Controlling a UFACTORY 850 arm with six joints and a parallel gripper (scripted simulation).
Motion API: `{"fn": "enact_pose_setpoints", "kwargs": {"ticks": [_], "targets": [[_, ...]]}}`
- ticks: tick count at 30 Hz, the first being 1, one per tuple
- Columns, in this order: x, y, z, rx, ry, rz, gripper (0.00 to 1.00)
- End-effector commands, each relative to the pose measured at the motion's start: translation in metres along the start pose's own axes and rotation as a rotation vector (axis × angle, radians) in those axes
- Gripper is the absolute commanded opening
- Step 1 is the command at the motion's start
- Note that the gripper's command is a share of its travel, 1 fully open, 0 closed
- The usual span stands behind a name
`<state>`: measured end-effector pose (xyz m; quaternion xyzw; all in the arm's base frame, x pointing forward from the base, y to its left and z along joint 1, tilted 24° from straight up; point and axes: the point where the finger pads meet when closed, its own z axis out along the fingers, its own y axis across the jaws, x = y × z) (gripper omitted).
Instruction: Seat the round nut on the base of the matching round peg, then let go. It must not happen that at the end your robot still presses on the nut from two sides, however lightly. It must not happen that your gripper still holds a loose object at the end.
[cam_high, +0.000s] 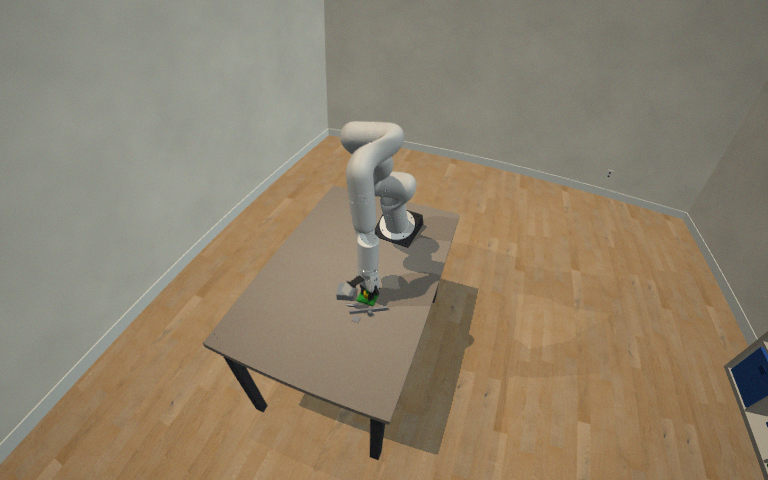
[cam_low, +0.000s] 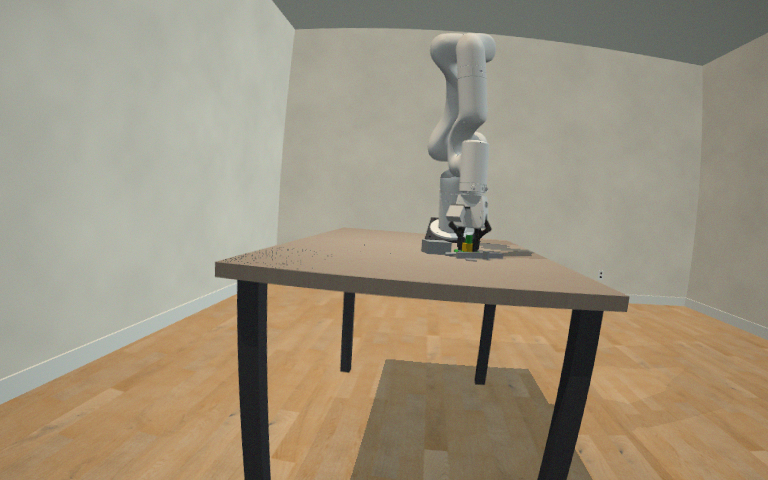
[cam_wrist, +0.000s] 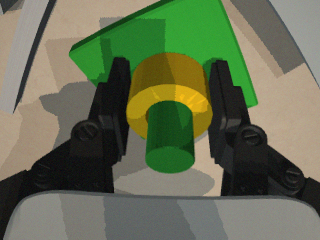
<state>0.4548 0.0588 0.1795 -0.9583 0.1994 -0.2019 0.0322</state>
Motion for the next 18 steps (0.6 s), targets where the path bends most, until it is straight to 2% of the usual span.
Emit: {"fn": "enact_pose_setpoints", "kwargs": {"ticks": [1, 13, 14, 18], "targets": [[-0.0005, -0.0007, -0.0002, 0.002, -0.002, 0.000, 0.00], [-0.0005, -0.0007, -0.0002, 0.002, -0.002, 0.000, 0.00], [-0.0005, -0.0007, -0.0002, 0.002, -0.002, 0.000, 1.00], [-0.0005, -0.0007, -0.0002, 0.002, -0.002, 0.000, 1.00]]}}
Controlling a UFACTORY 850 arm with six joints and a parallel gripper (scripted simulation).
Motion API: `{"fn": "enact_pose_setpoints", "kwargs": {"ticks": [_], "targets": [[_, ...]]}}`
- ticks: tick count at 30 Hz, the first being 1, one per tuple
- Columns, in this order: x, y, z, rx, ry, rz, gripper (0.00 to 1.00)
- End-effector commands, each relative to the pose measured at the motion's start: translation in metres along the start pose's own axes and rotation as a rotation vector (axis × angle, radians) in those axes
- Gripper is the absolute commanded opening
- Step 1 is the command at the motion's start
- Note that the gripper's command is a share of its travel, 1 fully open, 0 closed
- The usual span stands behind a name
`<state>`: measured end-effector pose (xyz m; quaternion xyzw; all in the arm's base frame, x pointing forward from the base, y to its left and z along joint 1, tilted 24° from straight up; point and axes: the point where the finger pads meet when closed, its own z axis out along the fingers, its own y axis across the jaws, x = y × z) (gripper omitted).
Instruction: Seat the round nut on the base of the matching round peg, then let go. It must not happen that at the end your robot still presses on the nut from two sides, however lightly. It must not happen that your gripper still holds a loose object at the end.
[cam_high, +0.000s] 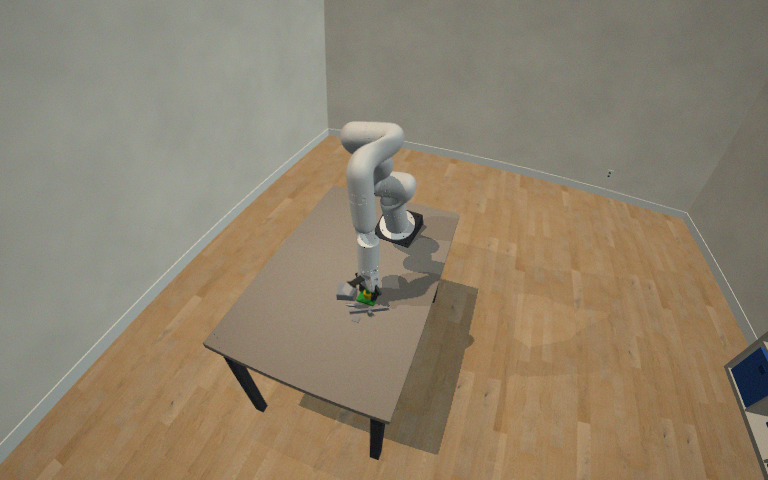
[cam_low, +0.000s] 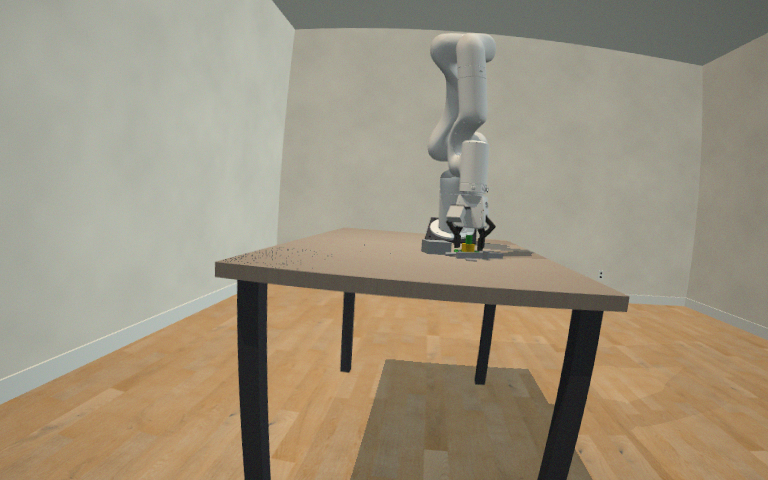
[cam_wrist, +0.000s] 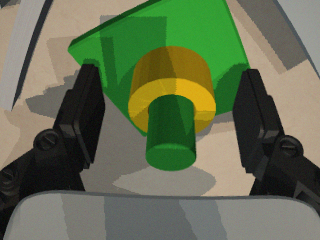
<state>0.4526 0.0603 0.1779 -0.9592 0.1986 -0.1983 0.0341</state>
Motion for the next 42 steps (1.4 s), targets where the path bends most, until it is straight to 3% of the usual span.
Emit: {"fn": "enact_pose_setpoints", "kwargs": {"ticks": [1, 26, 42], "targets": [[0.003, 0.000, -0.001, 0.000, 0.006, 0.001, 1.00], [0.005, 0.000, -0.004, -0.001, 0.016, 0.001, 1.00], [0.029, 0.003, -0.036, -0.027, 0.098, 0.005, 1.00]]}}
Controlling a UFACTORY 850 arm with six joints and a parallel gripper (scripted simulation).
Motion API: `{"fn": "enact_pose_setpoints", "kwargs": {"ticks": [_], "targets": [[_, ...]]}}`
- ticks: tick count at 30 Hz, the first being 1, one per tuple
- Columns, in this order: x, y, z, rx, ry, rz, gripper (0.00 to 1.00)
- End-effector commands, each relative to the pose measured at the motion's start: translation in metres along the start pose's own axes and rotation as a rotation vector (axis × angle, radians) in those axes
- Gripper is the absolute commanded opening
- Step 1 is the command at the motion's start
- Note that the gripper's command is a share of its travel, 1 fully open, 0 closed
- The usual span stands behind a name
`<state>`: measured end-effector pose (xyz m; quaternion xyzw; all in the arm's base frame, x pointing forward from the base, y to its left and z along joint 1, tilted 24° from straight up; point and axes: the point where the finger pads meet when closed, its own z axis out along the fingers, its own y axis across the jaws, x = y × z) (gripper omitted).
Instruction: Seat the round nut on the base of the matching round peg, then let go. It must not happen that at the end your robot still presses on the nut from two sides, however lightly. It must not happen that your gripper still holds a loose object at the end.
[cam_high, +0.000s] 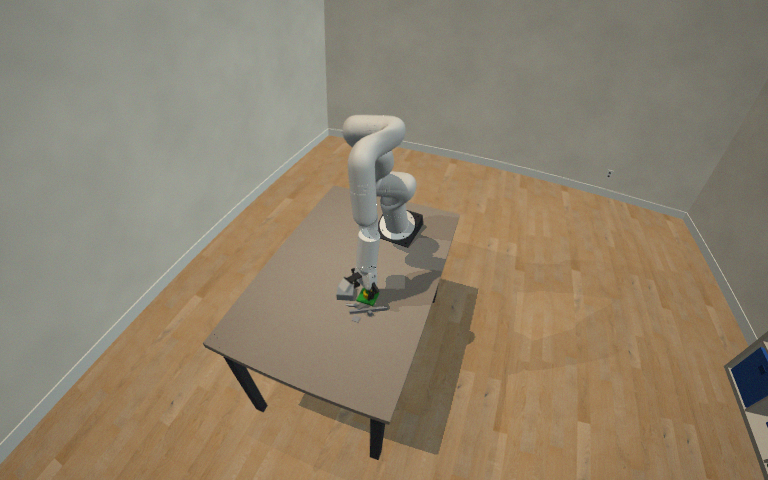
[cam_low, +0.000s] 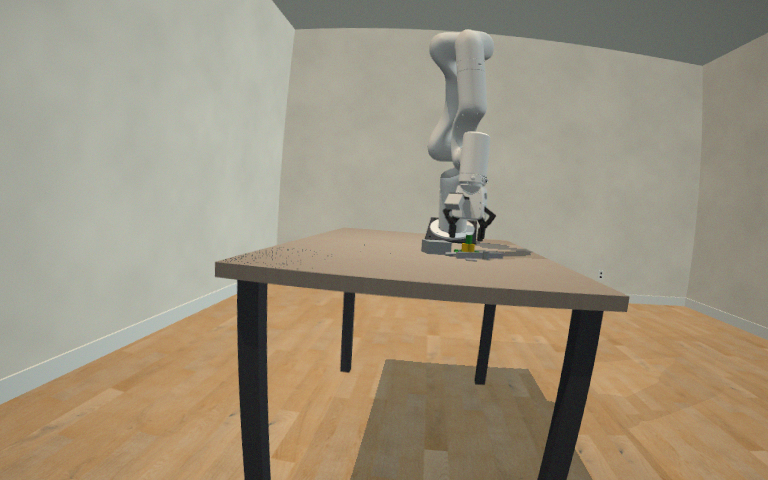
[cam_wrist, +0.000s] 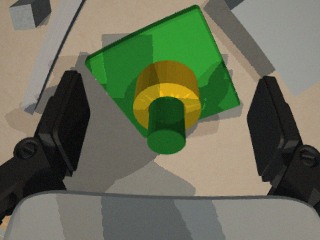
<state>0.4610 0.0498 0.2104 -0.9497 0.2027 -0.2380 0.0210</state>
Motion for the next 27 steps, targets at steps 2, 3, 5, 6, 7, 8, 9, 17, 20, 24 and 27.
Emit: {"fn": "enact_pose_setpoints", "kwargs": {"ticks": [2, 3, 5, 6, 7, 8, 9, 17, 20, 24, 27], "targets": [[0.012, 0.002, -0.017, -0.024, 0.026, 0.002, 1.00], [0.014, 0.003, -0.021, -0.028, 0.032, 0.003, 1.00], [0.017, 0.005, -0.029, -0.037, 0.042, 0.004, 1.00], [0.019, 0.006, -0.033, -0.041, 0.046, 0.005, 1.00], [0.020, 0.007, -0.037, -0.046, 0.049, 0.006, 1.00], [0.021, 0.008, -0.042, -0.050, 0.052, 0.007, 1.00], [0.022, 0.009, -0.046, -0.054, 0.053, 0.008, 1.00], [0.023, 0.011, -0.055, -0.062, 0.054, 0.009, 1.00], [0.023, 0.011, -0.055, -0.062, 0.054, 0.009, 1.00], [0.023, 0.011, -0.055, -0.062, 0.054, 0.009, 1.00], [0.023, 0.011, -0.055, -0.062, 0.054, 0.009, 1.00]]}}
